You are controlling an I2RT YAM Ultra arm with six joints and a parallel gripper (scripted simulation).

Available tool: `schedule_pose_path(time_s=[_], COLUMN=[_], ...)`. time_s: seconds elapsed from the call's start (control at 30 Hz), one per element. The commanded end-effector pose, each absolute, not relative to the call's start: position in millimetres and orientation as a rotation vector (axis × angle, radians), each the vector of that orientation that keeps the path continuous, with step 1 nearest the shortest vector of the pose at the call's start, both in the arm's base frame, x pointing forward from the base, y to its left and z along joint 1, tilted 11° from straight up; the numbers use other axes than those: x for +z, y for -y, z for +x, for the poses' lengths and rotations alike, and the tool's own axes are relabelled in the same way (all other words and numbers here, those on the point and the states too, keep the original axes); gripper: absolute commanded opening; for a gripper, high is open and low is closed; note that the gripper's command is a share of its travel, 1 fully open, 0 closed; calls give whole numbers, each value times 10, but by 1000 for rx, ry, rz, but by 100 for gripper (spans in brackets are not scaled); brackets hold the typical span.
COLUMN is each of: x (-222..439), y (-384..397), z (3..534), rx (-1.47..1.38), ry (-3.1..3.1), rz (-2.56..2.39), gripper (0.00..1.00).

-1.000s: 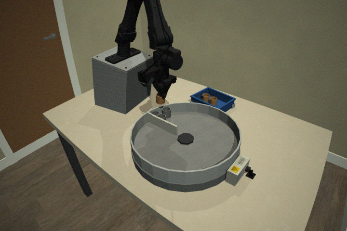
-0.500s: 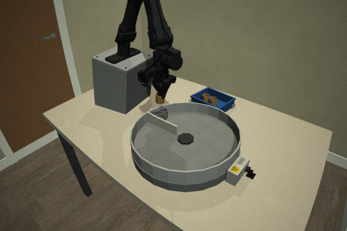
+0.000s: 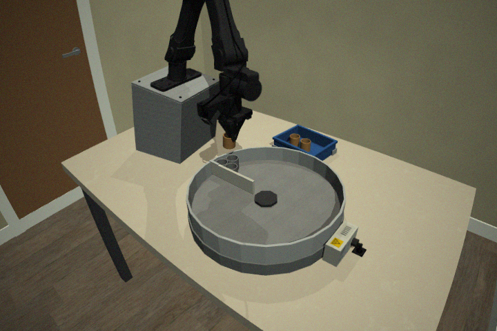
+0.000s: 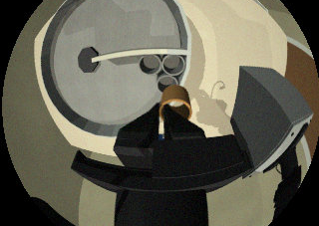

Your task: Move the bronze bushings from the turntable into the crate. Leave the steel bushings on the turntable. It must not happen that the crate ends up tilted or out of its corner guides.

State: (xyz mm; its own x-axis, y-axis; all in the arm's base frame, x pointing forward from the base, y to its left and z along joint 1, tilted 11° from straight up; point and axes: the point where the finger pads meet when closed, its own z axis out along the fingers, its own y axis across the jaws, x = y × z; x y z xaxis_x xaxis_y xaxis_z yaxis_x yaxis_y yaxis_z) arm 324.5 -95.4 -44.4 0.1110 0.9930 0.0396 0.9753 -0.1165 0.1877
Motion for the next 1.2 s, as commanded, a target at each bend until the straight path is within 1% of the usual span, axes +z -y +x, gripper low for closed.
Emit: schedule_pose_path(time_s=[0.0, 0.37, 0.67, 0.83, 1.17], x=[-356, -381, -300, -344, -251], y=[1041, 934, 766, 526, -151], z=[3326, 3355, 3482, 3582, 3972], rx=[241, 231, 246, 229, 233], ry=[-1985, -1999, -1989, -2001, -2001], rz=[2243, 2243, 2230, 2245, 2244], gripper=[0, 0, 0, 0, 0])
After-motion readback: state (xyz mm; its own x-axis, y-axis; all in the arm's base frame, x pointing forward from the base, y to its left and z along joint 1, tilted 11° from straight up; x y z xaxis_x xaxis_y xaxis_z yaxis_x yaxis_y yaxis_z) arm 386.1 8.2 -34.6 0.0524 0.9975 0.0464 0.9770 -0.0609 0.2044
